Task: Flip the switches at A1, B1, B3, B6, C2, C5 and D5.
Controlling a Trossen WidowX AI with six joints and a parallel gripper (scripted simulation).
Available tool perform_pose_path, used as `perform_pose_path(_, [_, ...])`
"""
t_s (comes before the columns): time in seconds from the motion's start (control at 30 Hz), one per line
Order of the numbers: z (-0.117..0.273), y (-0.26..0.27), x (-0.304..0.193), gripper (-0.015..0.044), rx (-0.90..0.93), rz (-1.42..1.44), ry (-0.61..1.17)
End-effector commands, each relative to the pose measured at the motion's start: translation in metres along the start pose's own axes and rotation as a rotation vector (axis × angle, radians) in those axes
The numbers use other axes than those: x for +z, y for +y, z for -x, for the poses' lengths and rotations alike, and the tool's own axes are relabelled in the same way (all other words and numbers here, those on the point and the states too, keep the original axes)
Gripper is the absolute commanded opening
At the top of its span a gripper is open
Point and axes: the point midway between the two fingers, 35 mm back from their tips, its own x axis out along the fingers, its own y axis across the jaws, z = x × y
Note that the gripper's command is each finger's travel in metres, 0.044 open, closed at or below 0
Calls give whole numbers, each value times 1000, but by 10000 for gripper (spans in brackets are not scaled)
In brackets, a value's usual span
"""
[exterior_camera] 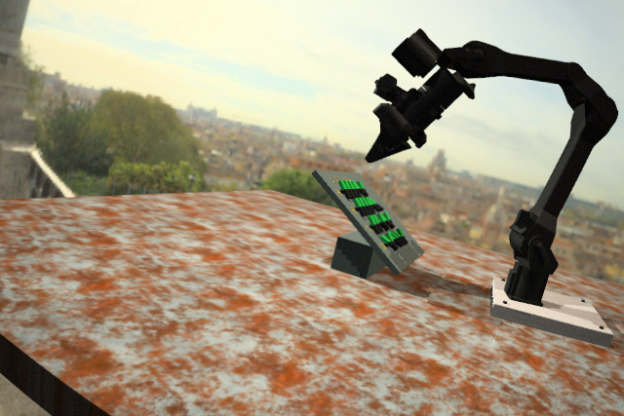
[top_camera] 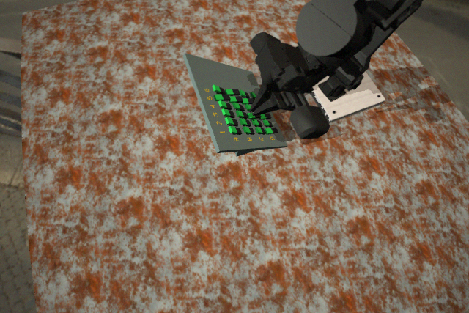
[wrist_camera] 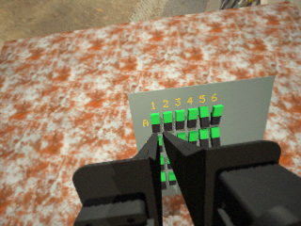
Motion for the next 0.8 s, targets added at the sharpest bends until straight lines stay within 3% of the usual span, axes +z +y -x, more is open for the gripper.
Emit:
perform_pose_path(0.0, [-29, 0, 1, 0, -4, -3, 21])
perform_pose_path(0.77, [-55, 0, 1, 0, -4, -3, 22])
